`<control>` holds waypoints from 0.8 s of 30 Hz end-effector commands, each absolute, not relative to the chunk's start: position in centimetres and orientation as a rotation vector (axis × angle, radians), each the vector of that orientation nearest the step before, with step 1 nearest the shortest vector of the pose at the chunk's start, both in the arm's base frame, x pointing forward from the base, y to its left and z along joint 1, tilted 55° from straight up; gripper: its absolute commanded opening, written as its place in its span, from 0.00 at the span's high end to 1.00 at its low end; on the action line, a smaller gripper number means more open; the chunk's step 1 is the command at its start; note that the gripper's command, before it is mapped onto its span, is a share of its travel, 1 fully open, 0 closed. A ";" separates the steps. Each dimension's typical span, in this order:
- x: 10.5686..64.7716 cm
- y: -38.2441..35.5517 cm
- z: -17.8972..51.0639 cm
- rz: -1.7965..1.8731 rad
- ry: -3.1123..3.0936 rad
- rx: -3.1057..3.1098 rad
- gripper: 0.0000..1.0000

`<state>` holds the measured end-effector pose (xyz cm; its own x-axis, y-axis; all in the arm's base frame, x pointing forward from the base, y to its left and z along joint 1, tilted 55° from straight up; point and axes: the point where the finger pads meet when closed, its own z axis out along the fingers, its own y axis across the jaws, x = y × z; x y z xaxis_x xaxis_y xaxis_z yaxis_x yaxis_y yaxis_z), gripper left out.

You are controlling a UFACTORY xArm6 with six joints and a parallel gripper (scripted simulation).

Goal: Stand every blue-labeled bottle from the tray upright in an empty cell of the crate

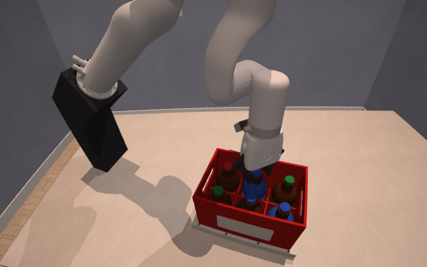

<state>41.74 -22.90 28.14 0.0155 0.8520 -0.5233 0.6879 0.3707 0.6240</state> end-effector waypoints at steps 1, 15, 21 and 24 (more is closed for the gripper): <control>41.7 -22.9 28.3 0.227 1.719 1.368 0.35; 41.2 -22.6 28.7 0.227 1.719 1.368 0.35; 40.5 -22.3 29.2 0.227 1.719 1.368 0.35; 39.9 -22.0 29.7 0.226 1.719 1.368 0.35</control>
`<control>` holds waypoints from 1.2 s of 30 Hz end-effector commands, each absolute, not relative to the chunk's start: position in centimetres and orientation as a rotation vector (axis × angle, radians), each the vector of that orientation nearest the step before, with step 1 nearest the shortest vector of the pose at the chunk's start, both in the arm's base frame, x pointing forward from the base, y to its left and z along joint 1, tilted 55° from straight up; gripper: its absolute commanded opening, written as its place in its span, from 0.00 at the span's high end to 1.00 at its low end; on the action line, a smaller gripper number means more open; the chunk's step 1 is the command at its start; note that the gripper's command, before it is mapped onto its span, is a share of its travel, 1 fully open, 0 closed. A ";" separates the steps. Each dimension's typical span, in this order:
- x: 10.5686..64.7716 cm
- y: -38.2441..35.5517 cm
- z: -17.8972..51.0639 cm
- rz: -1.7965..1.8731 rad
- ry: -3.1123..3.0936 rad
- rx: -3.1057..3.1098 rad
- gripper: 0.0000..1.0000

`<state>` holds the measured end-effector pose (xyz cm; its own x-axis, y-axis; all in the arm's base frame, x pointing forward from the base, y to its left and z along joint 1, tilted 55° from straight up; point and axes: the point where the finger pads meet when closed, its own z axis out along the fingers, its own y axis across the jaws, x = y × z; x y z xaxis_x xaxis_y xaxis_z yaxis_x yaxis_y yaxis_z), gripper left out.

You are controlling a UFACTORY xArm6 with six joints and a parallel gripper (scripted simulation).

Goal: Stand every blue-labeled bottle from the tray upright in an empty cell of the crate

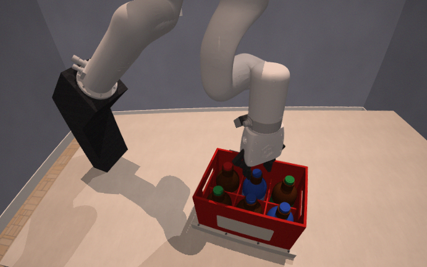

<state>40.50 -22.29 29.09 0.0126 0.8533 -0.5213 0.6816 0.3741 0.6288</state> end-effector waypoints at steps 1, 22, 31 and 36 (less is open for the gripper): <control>39.6 -21.8 29.9 0.226 1.719 1.368 0.35; 36.0 -20.0 32.9 0.226 1.719 1.368 0.35; 35.7 -19.8 33.1 0.226 1.719 1.368 0.35; 35.7 -19.8 33.1 0.226 1.719 1.368 1.00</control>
<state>35.64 -19.80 32.96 0.0154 0.8522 -0.5229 0.6883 0.3703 0.6238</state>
